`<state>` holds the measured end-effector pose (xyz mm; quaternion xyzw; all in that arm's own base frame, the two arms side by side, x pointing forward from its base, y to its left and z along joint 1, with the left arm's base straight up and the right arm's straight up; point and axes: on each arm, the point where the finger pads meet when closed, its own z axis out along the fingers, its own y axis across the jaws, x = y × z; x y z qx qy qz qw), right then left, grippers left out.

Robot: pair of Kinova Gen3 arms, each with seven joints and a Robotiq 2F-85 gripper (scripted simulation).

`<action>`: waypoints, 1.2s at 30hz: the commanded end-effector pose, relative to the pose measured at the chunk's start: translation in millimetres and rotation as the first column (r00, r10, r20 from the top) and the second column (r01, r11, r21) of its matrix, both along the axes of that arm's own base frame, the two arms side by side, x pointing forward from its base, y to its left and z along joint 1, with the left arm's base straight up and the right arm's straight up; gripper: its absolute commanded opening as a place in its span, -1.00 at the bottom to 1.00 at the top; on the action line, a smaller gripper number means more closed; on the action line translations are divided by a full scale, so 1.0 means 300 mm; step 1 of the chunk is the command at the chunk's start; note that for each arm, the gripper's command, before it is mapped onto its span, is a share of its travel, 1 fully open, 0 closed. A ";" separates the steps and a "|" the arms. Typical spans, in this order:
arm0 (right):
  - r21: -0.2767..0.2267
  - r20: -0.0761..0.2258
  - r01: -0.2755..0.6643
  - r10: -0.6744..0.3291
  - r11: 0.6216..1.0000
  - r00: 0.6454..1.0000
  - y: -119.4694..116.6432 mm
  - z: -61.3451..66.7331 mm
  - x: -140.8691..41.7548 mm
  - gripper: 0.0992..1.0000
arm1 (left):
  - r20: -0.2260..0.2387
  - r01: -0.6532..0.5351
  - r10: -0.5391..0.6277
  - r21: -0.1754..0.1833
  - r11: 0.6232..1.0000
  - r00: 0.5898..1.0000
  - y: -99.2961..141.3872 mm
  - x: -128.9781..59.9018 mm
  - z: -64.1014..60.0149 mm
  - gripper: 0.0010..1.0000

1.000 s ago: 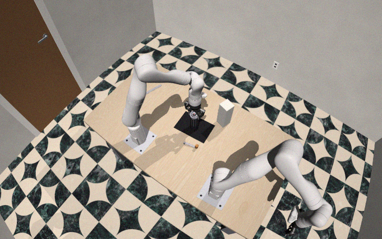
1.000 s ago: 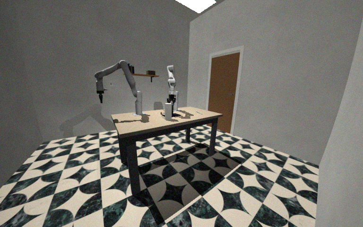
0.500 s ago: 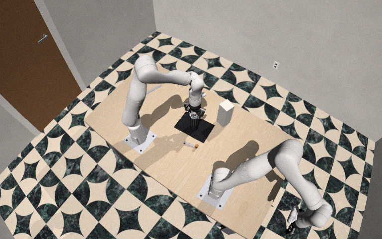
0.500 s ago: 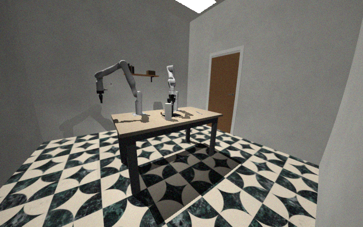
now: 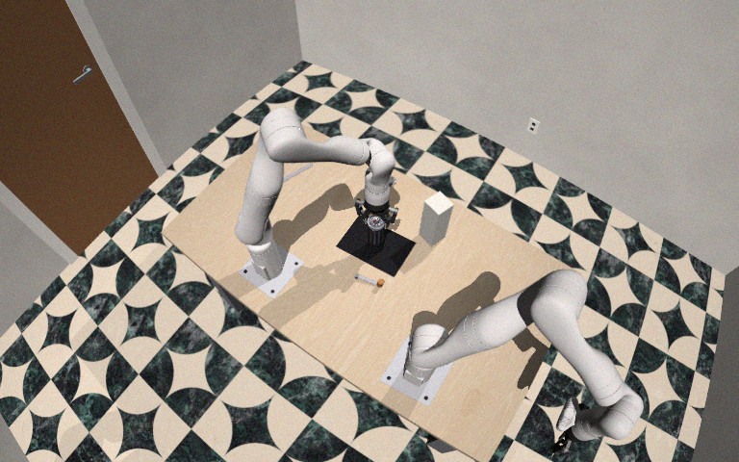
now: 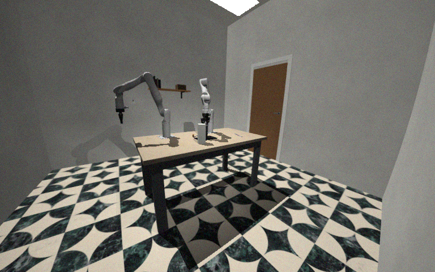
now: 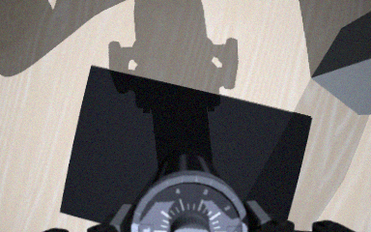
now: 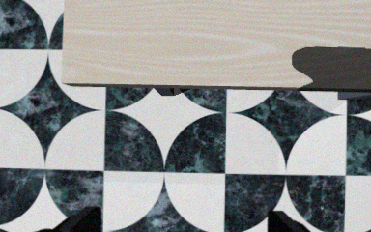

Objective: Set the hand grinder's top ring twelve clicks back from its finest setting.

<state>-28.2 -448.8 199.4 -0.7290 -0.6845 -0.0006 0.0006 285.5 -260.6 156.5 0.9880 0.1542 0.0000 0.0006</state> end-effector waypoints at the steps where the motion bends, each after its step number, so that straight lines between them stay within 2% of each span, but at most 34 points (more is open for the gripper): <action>1: -0.002 0.000 0.000 0.000 1.000 1.000 -0.001 0.002 0.000 1.00 | 0.001 -0.021 0.021 0.000 1.000 1.000 -0.001 0.000 0.001 0.32; 36: -0.002 0.000 0.000 0.000 1.000 1.000 -0.001 0.002 0.000 1.00 | -0.001 0.023 -0.023 0.001 1.000 1.000 0.001 -0.001 -0.001 0.32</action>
